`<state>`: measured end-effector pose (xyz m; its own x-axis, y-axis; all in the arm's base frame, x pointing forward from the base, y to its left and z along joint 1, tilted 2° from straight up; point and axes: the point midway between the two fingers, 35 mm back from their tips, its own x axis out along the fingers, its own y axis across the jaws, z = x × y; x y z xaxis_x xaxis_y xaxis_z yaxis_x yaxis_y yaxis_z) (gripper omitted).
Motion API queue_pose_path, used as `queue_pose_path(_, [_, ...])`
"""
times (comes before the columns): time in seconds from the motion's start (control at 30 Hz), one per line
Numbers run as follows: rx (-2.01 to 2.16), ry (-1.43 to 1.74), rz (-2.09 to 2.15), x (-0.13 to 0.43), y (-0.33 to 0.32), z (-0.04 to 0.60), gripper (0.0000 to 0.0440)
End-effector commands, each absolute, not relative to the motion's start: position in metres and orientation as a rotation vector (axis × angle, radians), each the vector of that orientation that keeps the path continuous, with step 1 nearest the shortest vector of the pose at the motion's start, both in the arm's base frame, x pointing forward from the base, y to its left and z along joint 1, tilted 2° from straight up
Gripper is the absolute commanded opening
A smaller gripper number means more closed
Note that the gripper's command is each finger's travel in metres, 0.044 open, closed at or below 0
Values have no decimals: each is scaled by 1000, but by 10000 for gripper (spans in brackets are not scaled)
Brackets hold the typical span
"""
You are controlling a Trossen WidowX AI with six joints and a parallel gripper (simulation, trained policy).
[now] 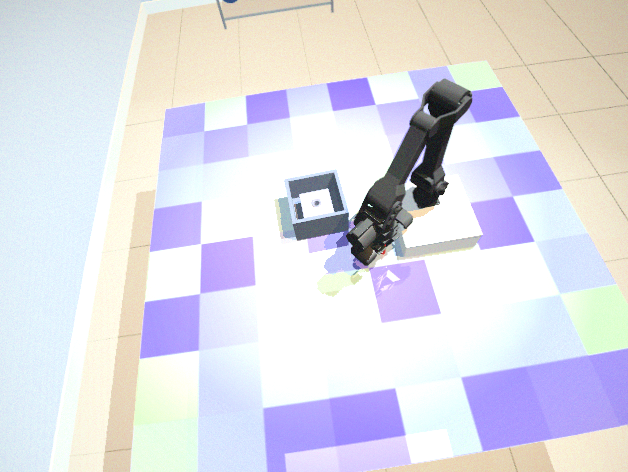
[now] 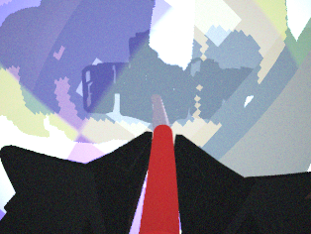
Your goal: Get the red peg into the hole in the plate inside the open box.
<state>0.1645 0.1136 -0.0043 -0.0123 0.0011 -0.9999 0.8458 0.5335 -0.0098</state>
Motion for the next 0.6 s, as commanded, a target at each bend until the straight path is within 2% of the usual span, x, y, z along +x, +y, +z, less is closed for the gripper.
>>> queue_pose_path(0.0, [773,1414,-765,171,112,3,0])
queue_pose_path(0.57, [666,1268,-664,197,88,54,0])
